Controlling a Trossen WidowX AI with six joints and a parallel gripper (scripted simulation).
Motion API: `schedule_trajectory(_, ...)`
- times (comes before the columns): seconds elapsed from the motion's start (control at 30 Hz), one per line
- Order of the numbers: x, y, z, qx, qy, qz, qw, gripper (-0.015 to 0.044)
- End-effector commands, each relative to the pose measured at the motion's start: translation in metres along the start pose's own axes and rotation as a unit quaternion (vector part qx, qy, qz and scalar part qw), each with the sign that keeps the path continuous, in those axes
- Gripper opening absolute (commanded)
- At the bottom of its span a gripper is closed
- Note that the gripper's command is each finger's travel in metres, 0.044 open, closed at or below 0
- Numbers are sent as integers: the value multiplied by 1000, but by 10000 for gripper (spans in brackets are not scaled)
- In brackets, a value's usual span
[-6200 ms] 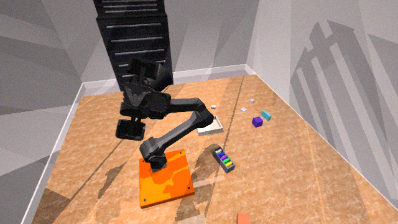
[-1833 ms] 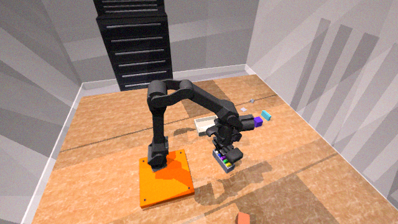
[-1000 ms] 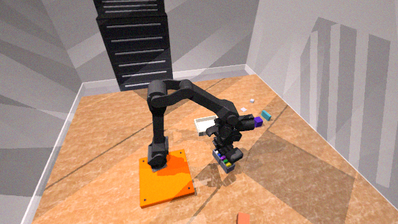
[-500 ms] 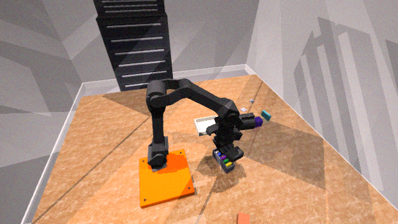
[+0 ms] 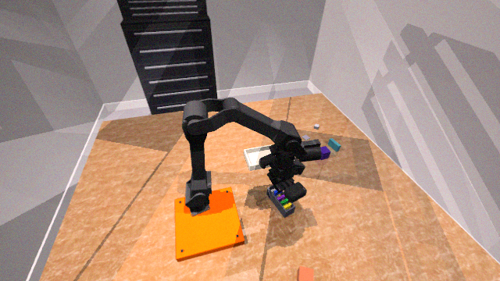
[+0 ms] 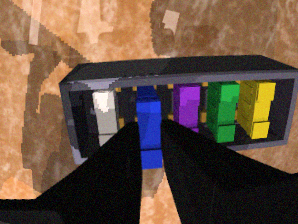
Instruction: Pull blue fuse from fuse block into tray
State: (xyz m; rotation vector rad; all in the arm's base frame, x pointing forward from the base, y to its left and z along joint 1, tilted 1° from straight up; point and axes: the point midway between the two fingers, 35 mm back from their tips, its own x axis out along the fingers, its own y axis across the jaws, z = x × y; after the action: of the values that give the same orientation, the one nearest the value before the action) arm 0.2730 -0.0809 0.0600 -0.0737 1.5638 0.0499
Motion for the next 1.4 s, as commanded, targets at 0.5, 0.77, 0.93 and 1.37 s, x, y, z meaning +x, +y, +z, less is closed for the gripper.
schedule_trajectory(0.5, -10, 0, 0, 1, 0, -1, 1000, 0)
schedule_trajectory(0.77, -14, 0, 0, 1, 0, -1, 1000, 0)
schedule_trajectory(0.93, -16, 0, 0, 2, 0, -1, 1000, 0)
schedule_trajectory(1.37, -25, 0, 0, 2, 1, -2, 1000, 0)
